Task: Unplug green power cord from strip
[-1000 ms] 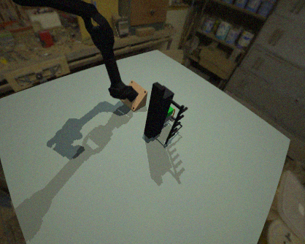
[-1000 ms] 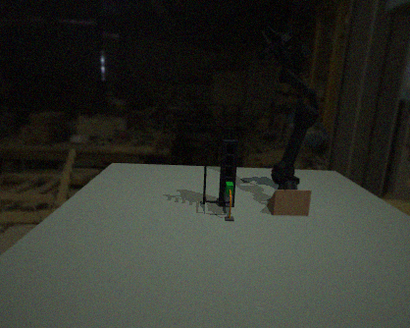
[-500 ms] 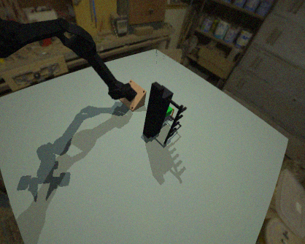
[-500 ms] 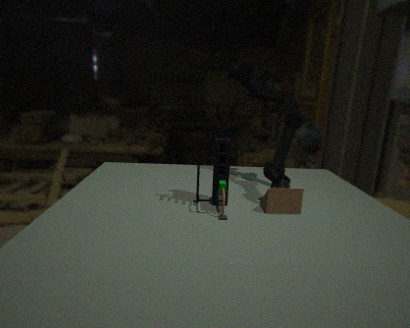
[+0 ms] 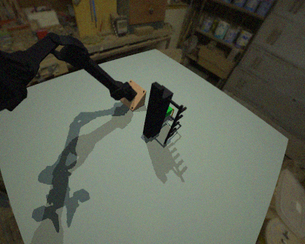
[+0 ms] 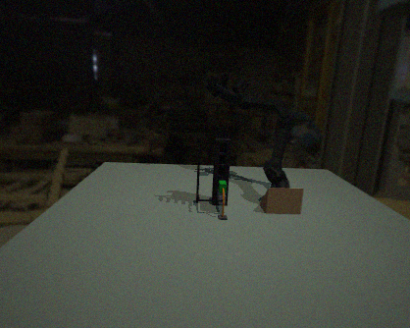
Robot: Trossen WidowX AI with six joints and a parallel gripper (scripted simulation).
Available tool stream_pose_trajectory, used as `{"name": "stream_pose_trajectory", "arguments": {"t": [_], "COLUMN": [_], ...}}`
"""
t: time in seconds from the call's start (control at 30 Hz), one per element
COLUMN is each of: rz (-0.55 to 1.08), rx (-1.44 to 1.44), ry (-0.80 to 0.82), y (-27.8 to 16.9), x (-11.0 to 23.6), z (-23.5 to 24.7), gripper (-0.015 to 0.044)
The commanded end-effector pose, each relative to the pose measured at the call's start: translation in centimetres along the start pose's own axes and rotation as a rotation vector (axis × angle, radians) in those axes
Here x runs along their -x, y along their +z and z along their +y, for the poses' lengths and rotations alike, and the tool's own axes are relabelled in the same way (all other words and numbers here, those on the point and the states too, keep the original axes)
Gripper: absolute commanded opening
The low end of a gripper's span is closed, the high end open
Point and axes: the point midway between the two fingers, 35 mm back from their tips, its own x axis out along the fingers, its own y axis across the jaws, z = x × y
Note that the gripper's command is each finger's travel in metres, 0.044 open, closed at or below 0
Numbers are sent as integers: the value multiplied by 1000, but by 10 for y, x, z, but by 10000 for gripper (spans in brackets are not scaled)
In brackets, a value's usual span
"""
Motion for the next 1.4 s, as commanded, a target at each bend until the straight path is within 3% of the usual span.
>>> {"name": "stream_pose_trajectory", "arguments": {"t": [0.0, 0.3, 0.57, 0.83, 1.1, 1.27, 1.37], "rz": [126, 464, 776, 1070, 1317, 1417, 1400], "rx": [-113, -270, -292, -196, 41, 271, 353], "ry": [43, 215, 441, 697, 998, 1200, 1312], "y": [-56, -171, -245, -291, -311, -313, -305], "x": [-17, -33, -6, 58, 153, 218, 238], "z": [24, 129, 251, 362, 450, 486, 498], "gripper": [160, 160, 160, 160, 160, 160, 160]}}
